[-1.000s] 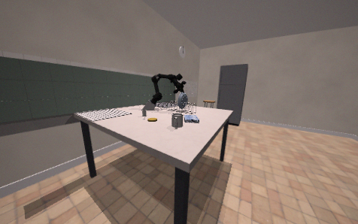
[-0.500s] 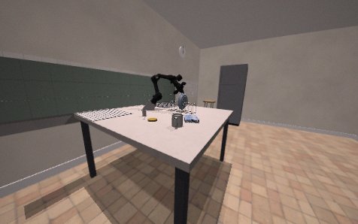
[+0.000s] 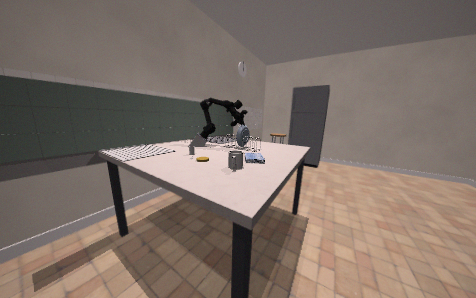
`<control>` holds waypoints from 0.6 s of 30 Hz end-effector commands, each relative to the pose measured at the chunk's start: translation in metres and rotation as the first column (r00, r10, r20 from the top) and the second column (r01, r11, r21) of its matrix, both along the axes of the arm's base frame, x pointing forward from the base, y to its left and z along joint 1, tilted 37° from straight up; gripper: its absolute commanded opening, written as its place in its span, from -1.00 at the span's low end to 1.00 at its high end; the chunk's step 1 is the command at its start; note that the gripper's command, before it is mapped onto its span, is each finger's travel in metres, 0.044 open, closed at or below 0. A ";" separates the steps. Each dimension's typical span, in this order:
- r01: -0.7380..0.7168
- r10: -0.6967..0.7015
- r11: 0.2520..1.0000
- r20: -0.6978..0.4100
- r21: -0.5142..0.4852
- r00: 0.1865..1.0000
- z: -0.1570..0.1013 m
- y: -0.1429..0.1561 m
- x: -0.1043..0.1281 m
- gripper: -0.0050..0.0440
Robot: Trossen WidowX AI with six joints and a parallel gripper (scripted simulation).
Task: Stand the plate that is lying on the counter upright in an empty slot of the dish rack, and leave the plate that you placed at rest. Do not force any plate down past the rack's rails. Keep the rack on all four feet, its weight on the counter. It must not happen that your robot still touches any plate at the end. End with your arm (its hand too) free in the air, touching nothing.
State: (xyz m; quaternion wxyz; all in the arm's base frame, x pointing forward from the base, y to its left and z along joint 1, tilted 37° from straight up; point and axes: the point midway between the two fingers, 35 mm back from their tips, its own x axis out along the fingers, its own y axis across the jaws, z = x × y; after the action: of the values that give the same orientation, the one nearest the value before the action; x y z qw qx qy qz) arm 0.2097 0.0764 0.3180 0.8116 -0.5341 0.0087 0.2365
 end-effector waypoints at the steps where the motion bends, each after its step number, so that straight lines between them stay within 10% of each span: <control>1: 0.007 -0.007 1.000 0.014 0.006 1.000 0.001 0.000 0.000 -0.80; 18: 0.007 -0.007 1.000 0.014 0.006 1.000 -0.007 0.005 0.003 -0.80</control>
State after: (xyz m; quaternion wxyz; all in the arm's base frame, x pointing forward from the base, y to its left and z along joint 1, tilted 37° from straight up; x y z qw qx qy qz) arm 0.2124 0.0804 0.3120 0.8121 -0.5350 0.0063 0.2330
